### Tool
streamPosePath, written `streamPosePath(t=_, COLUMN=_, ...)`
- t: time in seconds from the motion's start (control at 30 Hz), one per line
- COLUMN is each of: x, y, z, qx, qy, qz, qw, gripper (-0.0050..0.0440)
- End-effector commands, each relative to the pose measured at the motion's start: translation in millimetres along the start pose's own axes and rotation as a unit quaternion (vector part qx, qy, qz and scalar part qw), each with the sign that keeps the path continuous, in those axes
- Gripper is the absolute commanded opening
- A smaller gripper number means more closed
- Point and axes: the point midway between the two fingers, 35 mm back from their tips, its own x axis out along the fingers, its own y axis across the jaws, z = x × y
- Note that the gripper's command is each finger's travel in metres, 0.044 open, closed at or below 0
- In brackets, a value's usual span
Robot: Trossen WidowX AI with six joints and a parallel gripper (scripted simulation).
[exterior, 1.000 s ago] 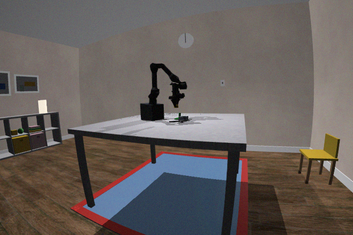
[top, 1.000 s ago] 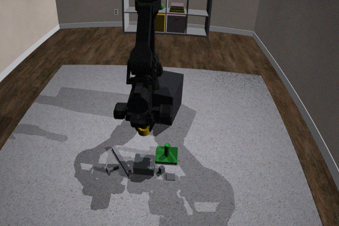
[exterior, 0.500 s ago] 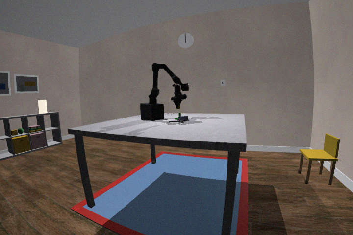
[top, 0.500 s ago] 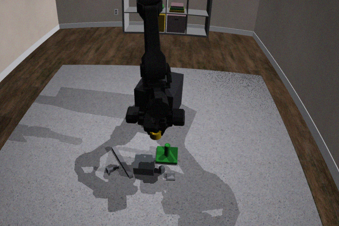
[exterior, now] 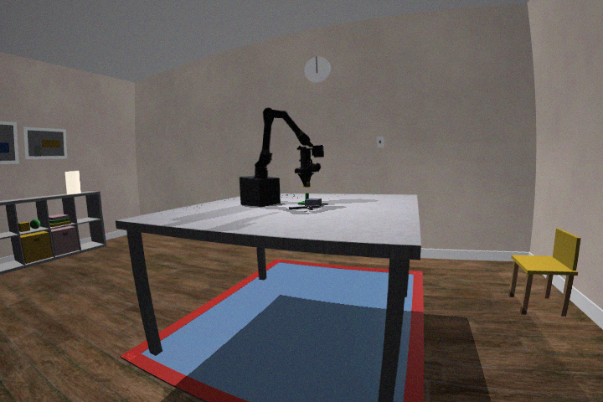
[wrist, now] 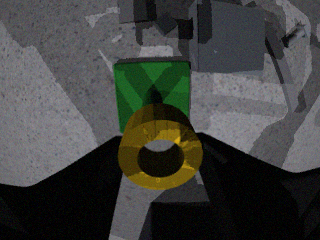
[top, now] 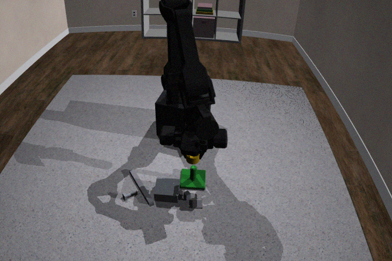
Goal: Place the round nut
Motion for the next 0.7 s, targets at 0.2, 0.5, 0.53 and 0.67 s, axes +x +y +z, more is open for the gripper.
streamPosePath(t=0.2, x=13.4, y=4.3, z=-0.2, qx=0.003, qy=0.002, qz=-0.003, qw=1.000, gripper=0.0000)
streamPosePath(t=0.5, x=24.4, y=4.2, z=-0.2, qx=0.003, qy=0.002, qz=-0.003, qw=1.000, gripper=0.0000)
streamPosePath(t=0.53, x=26.0, y=4.1, z=-0.2, qx=0.003, qy=0.002, qz=-0.003, qw=1.000, gripper=0.0000)
streamPosePath(t=0.67, x=31.2, y=4.0, z=-0.4, qx=0.003, qy=0.002, qz=-0.003, qw=1.000, gripper=0.0000)
